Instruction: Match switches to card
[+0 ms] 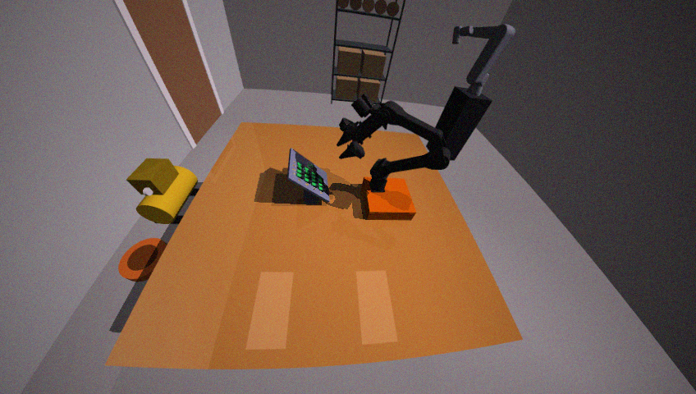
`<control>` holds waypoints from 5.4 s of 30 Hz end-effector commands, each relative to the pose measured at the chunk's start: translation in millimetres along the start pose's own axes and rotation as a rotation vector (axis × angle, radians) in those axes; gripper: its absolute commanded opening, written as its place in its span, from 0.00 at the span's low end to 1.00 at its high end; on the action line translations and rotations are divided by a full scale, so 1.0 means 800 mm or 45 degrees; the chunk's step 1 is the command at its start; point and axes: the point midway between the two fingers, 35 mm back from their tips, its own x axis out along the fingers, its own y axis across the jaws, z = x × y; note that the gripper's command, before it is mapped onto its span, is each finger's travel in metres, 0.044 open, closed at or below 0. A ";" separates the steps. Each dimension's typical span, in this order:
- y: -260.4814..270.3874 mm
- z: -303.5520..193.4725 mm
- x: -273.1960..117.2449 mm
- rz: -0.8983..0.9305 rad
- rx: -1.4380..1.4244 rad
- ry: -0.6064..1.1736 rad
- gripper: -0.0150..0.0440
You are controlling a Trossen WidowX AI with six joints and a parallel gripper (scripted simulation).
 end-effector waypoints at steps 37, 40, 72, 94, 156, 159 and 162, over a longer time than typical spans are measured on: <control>0.083 0.073 0.173 0.015 0.013 -0.073 0.25; 0.083 0.073 0.179 0.015 0.013 -0.073 0.25; 0.083 0.073 0.188 0.015 0.013 -0.073 0.25; 0.083 0.074 0.191 0.015 0.013 -0.074 0.25; 0.054 0.073 0.187 0.013 0.011 -0.073 0.25; 0.054 0.073 0.187 0.013 0.011 -0.073 0.25; 0.054 0.073 0.187 0.013 0.011 -0.073 0.25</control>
